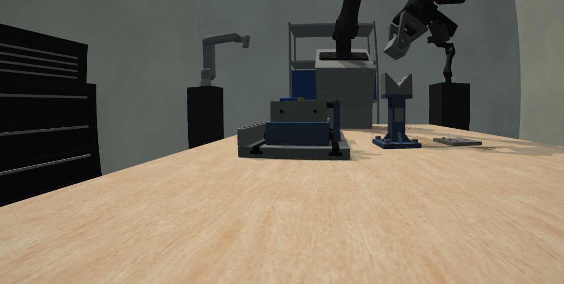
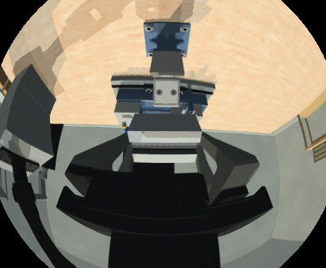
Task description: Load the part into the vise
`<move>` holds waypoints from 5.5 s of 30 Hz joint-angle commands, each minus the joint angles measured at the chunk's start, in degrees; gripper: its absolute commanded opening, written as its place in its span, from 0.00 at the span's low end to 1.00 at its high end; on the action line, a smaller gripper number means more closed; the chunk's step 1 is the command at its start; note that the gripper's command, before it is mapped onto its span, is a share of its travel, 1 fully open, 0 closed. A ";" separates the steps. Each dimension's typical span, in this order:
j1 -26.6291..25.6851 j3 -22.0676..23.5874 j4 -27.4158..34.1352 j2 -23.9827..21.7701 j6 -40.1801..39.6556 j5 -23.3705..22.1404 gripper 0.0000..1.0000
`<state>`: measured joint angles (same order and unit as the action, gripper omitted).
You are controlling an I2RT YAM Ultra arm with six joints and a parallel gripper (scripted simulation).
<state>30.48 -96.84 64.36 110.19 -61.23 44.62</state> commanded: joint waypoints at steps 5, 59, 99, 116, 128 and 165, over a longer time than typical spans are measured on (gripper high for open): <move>1.96 -4.40 6.70 2.30 5.28 5.93 0.00; 3.38 -10.73 16.28 7.35 13.76 11.09 0.00; 3.34 -10.67 16.02 8.19 13.46 11.10 0.00; 2.49 -10.50 13.57 8.46 12.78 11.12 0.00; 2.06 -8.92 12.04 9.62 12.21 11.11 0.00; 1.00 -8.97 4.91 11.93 9.77 11.13 0.00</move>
<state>31.07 -104.33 70.00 124.14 -50.94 54.37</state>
